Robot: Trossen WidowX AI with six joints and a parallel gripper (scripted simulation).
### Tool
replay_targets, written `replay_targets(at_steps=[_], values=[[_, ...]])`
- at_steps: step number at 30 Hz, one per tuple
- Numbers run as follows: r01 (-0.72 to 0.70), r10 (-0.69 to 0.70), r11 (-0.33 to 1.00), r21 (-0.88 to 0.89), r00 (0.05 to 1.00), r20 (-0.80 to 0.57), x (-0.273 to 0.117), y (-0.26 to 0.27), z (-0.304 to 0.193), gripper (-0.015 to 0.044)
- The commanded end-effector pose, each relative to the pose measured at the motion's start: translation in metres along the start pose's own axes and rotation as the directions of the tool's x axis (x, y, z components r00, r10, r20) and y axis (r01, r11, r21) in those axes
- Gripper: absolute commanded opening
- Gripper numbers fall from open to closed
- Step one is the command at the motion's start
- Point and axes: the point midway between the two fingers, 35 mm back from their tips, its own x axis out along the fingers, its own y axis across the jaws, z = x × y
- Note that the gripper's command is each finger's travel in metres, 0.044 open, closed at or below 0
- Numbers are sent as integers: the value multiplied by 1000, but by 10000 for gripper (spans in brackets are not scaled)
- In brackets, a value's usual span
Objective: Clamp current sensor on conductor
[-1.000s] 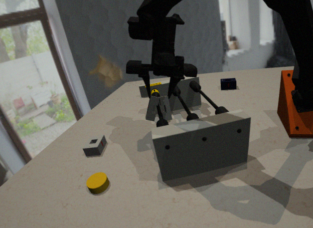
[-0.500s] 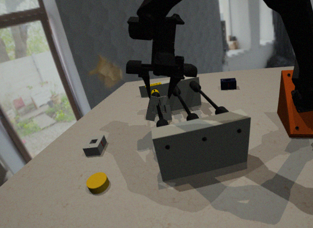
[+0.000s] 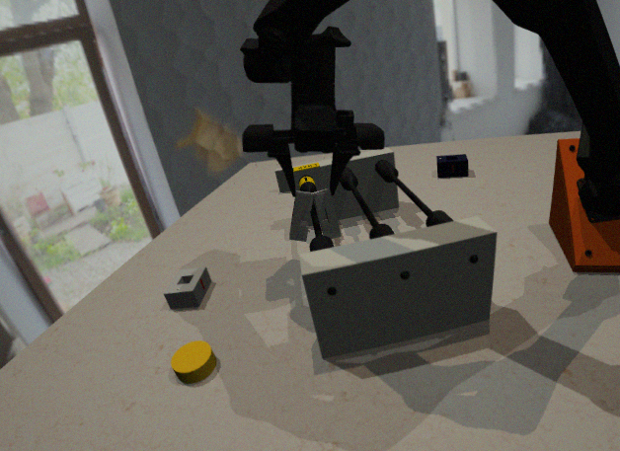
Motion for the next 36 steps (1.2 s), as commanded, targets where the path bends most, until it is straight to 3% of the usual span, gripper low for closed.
replay_targets(at_steps=[1, 12, 29, 36], values=[[-51, 51, 999, -6, 999, -3, 1, -4, -1, 0], [-174, 174, 985, -6, 985, 1, 4, -10, 1, 0], [-130, 130, 991, 0, 991, 2, 3, -8, 1, 440], [-130, 130, 991, 0, 991, 2, 3, -8, 1, 440]])
